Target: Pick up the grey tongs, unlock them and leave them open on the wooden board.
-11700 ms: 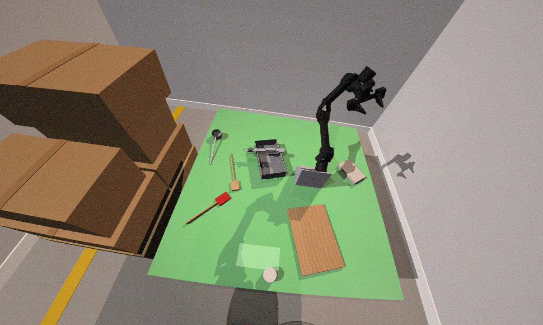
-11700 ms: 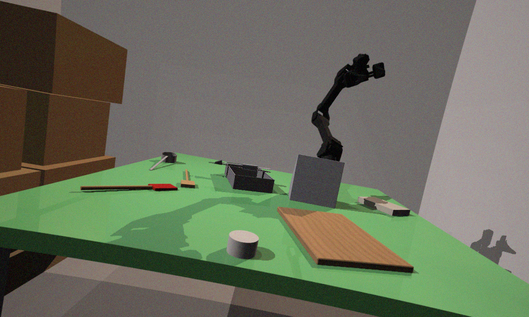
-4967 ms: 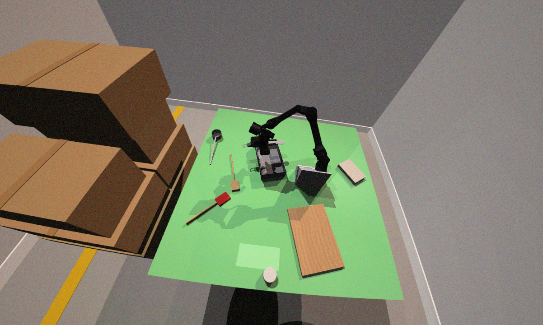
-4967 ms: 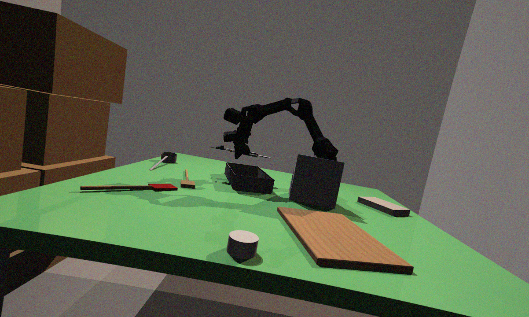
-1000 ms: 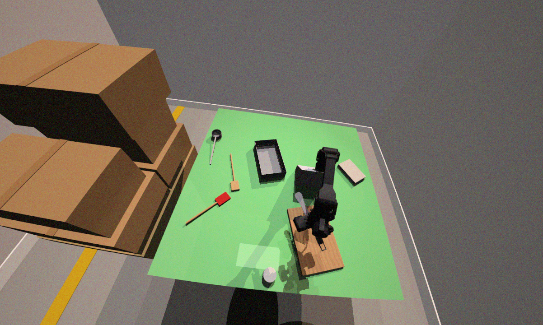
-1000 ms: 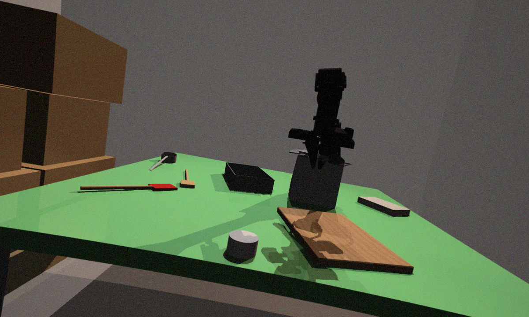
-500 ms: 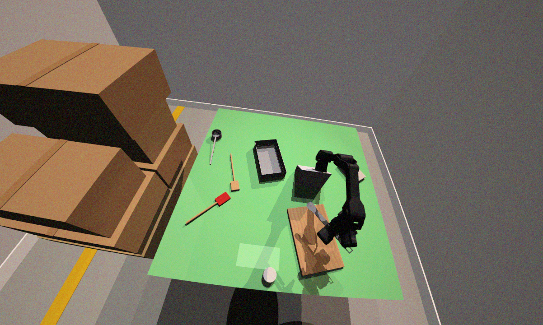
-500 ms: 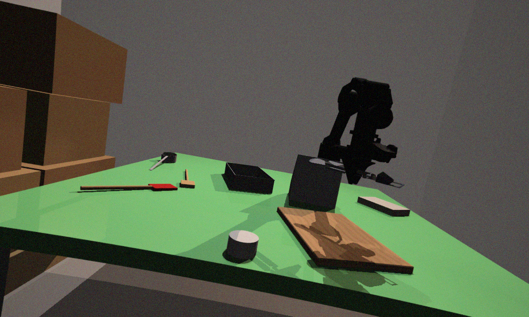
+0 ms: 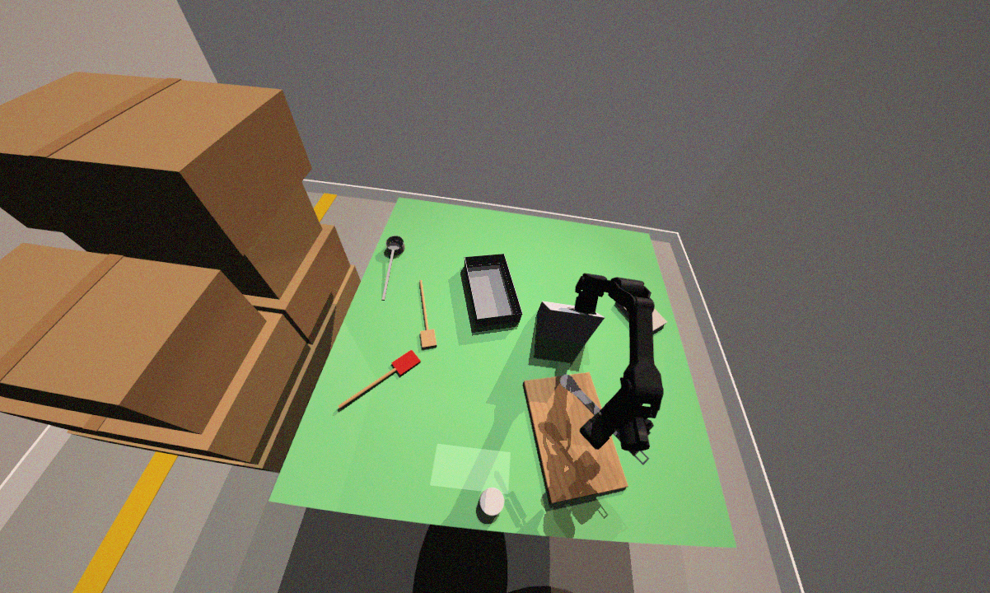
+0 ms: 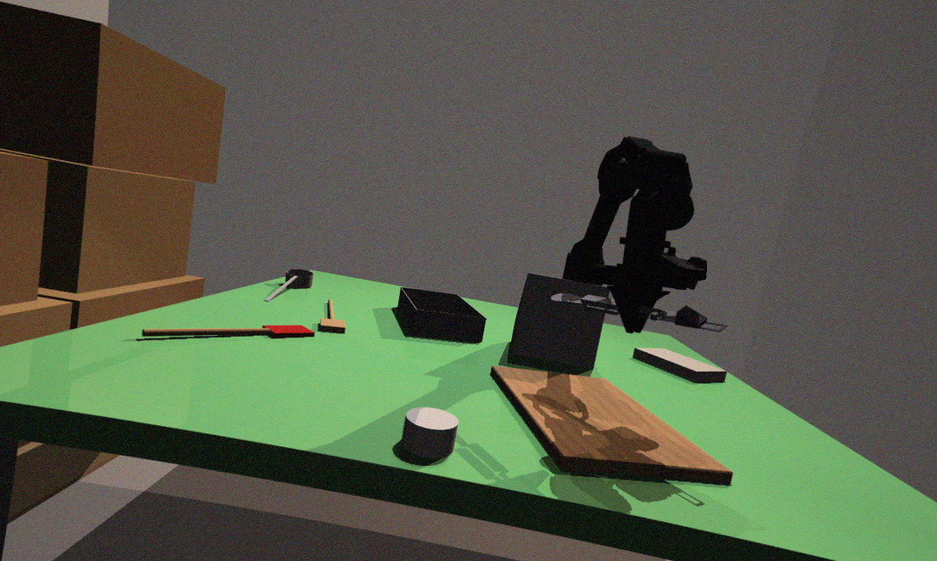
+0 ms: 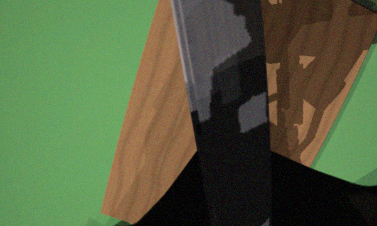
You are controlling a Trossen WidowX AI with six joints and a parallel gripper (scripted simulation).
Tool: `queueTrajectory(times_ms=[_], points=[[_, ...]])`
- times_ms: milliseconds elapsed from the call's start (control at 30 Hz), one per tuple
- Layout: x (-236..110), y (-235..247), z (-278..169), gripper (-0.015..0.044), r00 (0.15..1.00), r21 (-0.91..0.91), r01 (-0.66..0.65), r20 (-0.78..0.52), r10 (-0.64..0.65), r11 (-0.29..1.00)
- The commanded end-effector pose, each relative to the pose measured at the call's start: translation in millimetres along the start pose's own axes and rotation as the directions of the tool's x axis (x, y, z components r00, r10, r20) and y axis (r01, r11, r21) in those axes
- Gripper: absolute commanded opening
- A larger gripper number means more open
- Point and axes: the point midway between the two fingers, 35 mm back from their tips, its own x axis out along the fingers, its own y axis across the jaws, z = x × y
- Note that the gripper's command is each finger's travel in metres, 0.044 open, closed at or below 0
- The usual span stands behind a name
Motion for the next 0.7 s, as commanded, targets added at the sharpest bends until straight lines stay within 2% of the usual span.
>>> queueTrajectory(times_ms=[0, 333, 667], points=[[-1, -4, 1, -0.0150, 0.997, 0.007, -0.010, 0.080, 0.009, 1.000], [2, -11, 4, -0.0150, 0.960, 0.020, -0.037, 0.278, 0.030, 0.999], [-1, -15, 2, -0.0150, 0.885, 0.021, -0.053, 0.464, 0.037, 0.998]])
